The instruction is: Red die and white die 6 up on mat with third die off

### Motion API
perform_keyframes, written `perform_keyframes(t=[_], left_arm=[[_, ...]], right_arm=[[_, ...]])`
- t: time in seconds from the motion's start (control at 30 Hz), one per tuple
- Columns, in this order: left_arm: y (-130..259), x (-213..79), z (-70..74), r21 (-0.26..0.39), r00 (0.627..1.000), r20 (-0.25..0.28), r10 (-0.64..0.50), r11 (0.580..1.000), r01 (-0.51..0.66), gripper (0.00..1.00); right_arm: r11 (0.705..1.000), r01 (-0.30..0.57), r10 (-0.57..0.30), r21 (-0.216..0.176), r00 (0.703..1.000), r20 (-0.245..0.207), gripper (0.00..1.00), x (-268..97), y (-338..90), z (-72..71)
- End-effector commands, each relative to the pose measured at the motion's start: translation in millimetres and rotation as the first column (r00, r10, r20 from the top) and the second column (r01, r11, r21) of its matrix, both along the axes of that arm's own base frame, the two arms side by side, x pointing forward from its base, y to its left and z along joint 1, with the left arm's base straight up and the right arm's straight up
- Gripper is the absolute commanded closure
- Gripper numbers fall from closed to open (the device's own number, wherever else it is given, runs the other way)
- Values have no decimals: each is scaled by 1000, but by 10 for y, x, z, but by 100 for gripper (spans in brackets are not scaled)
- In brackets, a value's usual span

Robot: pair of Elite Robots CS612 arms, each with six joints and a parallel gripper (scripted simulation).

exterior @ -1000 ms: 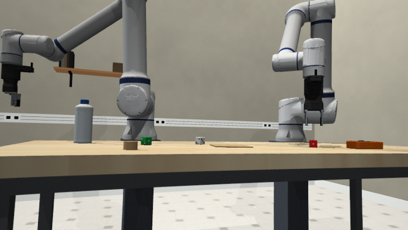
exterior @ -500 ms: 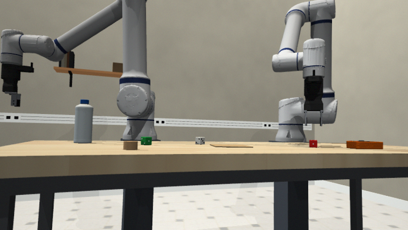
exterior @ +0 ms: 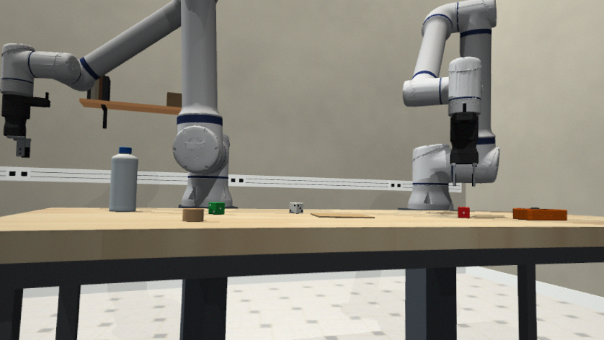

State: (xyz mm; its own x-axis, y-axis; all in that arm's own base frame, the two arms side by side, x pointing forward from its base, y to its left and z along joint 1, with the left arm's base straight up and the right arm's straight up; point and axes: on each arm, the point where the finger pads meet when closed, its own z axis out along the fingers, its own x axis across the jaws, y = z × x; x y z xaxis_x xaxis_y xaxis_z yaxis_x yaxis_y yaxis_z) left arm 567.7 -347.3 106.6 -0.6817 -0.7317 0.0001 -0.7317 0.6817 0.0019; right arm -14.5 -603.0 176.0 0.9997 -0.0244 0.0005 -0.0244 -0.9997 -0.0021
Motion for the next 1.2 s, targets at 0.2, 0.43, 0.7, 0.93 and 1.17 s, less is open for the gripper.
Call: perform_keyframes(t=[0.2, 0.43, 0.7, 0.93, 1.17], left_arm=[[-6, 6, 5, -1, 1000, 1, 0, 1000, 0, 13], [-6, 6, -16, -1, 1000, 1, 0, 1000, 0, 13], [-7, 5, -92, -1, 1000, 1, 0, 1000, 0, 13], [-8, 5, -163, -1, 1000, 1, 0, 1000, 0, 13], [-9, 4, -275, -1, 1000, 1, 0, 1000, 0, 13]], right_arm=[[1000, 0, 0, -2, 1000, -1, 0, -2, -8, 10], [1000, 0, 0, -2, 1000, -1, 0, -2, -8, 10], [1000, 0, 0, -2, 1000, -1, 0, -2, -8, 10], [1000, 0, 0, -2, 1000, -1, 0, -2, -8, 10], [1000, 0, 0, -2, 1000, -1, 0, -2, -8, 10]])
